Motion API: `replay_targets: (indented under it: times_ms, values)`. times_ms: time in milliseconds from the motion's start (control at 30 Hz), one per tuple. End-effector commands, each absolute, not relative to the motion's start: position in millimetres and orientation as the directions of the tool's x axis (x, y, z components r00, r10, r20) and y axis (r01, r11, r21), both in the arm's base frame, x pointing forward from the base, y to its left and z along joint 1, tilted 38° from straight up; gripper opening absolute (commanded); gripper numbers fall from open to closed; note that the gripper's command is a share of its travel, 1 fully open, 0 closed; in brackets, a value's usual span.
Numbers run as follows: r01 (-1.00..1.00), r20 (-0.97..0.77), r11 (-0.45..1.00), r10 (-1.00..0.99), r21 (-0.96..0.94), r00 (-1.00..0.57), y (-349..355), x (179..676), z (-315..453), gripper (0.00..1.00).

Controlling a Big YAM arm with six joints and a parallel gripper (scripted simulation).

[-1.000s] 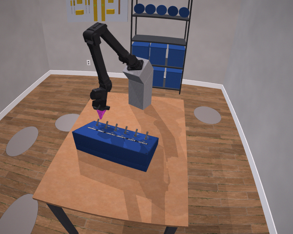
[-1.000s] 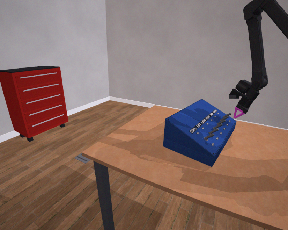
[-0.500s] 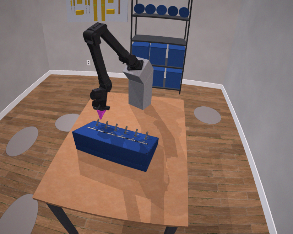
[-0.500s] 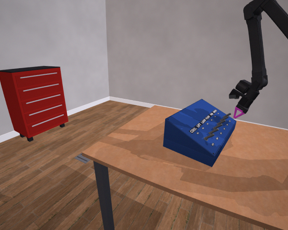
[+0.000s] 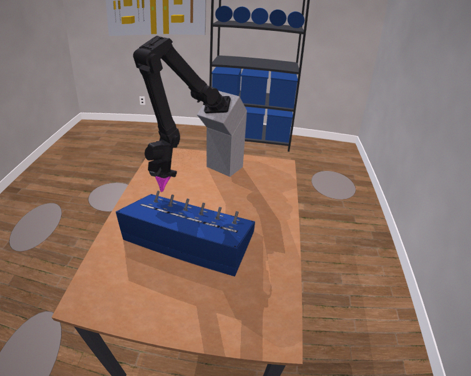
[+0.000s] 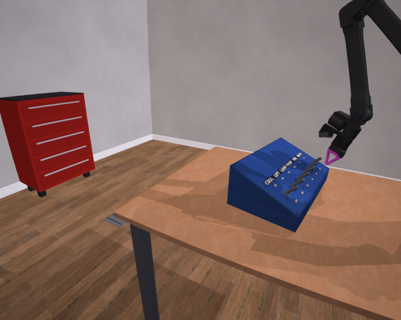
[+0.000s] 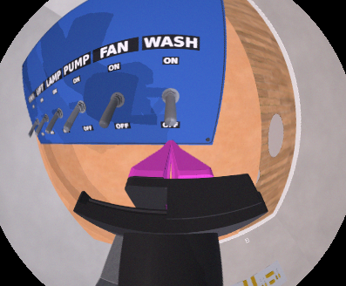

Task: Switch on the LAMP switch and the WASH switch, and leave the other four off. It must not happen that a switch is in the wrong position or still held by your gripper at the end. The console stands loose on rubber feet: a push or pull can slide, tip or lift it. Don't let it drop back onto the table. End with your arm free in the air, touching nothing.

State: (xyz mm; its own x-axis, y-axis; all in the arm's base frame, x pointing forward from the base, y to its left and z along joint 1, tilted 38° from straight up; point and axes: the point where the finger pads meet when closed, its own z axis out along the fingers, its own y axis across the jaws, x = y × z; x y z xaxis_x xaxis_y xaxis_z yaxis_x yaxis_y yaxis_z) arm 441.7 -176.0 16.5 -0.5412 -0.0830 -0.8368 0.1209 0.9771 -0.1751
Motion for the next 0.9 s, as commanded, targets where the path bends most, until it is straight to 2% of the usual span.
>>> replay_targets:
  times_ms: [0,867]
  values:
    - [0.119,-0.841,0.979,-0.077,-0.166,-0.536,-168,437,15,0.00]
    - [0.120,-0.846,0.978,-0.082,-0.170,-0.526,-170,447,29,0.00]
